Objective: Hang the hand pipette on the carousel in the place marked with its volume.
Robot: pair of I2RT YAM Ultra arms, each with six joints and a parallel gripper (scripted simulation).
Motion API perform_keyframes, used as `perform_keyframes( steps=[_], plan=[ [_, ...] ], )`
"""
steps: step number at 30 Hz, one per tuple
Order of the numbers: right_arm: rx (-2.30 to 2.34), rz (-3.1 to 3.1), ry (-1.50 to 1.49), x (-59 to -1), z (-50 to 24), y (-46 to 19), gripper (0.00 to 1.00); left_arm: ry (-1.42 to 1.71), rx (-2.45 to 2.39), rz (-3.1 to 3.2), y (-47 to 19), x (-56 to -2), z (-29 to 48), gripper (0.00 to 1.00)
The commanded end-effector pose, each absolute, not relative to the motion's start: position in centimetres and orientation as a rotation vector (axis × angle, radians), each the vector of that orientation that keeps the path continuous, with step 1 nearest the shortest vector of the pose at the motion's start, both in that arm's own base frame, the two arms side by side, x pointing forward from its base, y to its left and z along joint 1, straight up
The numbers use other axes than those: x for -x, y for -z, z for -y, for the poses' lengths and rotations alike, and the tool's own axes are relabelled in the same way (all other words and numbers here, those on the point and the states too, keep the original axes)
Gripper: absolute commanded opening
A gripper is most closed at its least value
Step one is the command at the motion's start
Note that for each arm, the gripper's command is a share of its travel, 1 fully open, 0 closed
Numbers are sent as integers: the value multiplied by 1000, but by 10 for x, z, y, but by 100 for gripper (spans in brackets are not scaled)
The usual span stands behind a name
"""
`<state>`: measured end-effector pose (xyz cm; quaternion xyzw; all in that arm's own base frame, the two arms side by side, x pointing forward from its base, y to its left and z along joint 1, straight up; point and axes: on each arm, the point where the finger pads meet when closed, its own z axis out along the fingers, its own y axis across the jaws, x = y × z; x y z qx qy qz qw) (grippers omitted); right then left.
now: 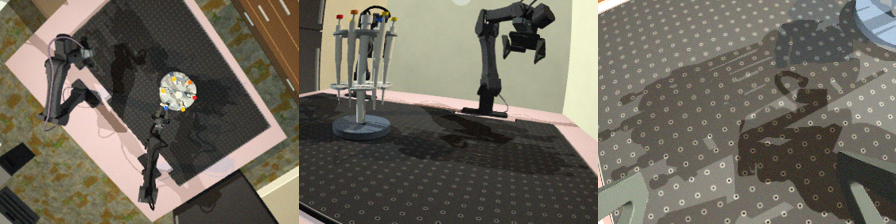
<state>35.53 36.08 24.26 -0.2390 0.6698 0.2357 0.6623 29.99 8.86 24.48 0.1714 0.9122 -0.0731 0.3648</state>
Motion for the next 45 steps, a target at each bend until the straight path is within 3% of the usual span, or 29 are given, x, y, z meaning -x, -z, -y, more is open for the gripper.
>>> perform_keyframes(
  steps=[1, 45],
  plan=[
    [480, -1419, -573, -357, -357, -290, 12, 176, -449, -2313, -253, -304, -91, 100],
    [479, -1419, -572, -357, -355, -295, 12, 176, -449, -2313, -253, -304, -91, 100]
  ],
)
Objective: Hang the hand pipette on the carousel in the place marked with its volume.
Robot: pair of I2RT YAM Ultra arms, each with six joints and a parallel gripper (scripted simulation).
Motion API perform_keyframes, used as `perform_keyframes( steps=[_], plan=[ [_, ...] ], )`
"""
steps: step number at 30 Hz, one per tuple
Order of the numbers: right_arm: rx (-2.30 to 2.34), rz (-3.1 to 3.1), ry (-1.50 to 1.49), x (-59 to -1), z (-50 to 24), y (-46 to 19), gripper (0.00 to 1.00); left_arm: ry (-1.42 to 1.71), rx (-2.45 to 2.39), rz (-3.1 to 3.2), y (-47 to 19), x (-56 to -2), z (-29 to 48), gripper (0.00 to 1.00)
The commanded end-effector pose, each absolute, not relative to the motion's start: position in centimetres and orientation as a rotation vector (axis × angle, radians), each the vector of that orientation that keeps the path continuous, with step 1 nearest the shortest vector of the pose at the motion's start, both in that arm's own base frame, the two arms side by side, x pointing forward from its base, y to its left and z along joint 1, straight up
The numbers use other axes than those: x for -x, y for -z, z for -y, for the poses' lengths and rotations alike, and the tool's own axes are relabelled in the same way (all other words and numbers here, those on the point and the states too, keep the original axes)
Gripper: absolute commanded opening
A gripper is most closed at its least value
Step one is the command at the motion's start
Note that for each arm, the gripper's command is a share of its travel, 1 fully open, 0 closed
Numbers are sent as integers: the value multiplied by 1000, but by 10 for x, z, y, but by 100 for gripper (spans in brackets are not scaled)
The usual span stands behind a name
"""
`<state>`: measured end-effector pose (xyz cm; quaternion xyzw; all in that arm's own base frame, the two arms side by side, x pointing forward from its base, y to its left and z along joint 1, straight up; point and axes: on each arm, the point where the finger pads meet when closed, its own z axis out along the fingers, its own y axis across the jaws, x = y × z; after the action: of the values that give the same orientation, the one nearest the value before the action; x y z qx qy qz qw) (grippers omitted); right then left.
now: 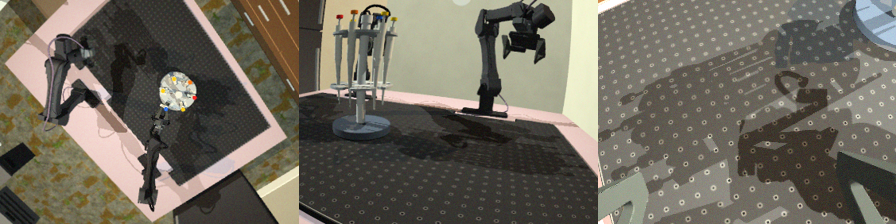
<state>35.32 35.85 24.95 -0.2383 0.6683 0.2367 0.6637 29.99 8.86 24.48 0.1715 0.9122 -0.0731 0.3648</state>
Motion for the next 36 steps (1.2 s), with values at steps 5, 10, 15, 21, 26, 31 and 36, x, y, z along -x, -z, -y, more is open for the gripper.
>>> perform_keyframes(
  steps=[5, 10, 15, 21, 26, 31, 36],
  plan=[
    [479, -1419, -572, -357, -355, -295, 12, 176, -449, -2313, -253, -304, -91, 100],
    [479, -1419, -572, -357, -355, -295, 12, 176, -449, -2313, -253, -304, -91, 100],
    [479, -1419, -572, -357, -355, -295, 12, 176, -449, -2313, -253, -304, -91, 100],
    [482, -1419, -574, -358, -356, -294, 12, 176, -449, -2313, -253, -304, -91, 100],
    [498, -1451, -563, -368, -362, -276, 12, 176, -449, -2313, -253, -304, -91, 100],
    [489, -1432, -569, -370, -361, -286, 12, 176, -449, -2313, -253, -304, -91, 100],
    [498, -1450, -563, -378, -365, -275, 12, 176, -449, -2313, -253, -304, -91, 100]
  ],
)
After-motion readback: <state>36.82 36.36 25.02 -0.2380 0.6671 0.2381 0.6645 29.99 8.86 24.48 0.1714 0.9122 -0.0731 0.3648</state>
